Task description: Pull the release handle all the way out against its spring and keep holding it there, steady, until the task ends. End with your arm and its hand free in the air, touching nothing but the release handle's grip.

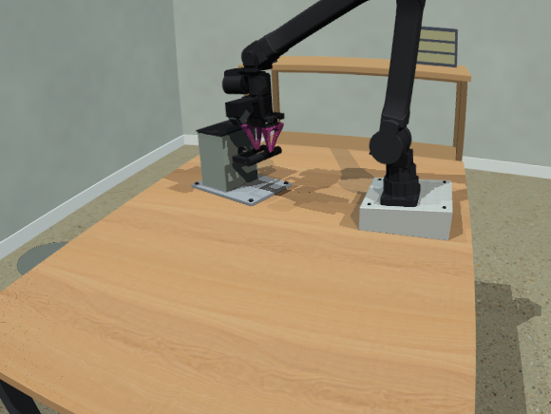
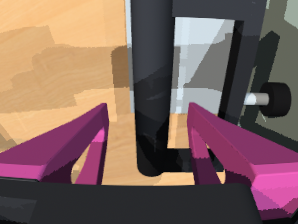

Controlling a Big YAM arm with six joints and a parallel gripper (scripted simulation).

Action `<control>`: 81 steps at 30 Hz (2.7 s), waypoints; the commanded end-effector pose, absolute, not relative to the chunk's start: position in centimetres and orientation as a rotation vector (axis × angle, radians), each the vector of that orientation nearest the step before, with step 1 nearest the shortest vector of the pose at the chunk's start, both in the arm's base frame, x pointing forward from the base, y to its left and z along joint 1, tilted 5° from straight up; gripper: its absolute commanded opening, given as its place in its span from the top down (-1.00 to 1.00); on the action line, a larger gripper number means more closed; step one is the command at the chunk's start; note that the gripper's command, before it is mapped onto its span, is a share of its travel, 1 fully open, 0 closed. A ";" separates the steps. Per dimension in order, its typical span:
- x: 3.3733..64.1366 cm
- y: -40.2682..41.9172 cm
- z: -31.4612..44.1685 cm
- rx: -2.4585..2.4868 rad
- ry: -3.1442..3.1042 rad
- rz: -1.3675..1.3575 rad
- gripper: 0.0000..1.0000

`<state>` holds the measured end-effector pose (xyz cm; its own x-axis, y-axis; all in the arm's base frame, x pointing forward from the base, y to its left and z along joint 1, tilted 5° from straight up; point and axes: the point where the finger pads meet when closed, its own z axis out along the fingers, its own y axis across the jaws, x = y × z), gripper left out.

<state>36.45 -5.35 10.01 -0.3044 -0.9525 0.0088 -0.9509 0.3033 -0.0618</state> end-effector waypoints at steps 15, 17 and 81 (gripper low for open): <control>37.0 -5.9 9.5 -1.839 2.510 -0.087 0.05; 37.0 -5.9 9.5 -1.839 2.510 -0.087 0.05; 37.1 -5.9 8.5 -1.839 2.510 -0.087 0.05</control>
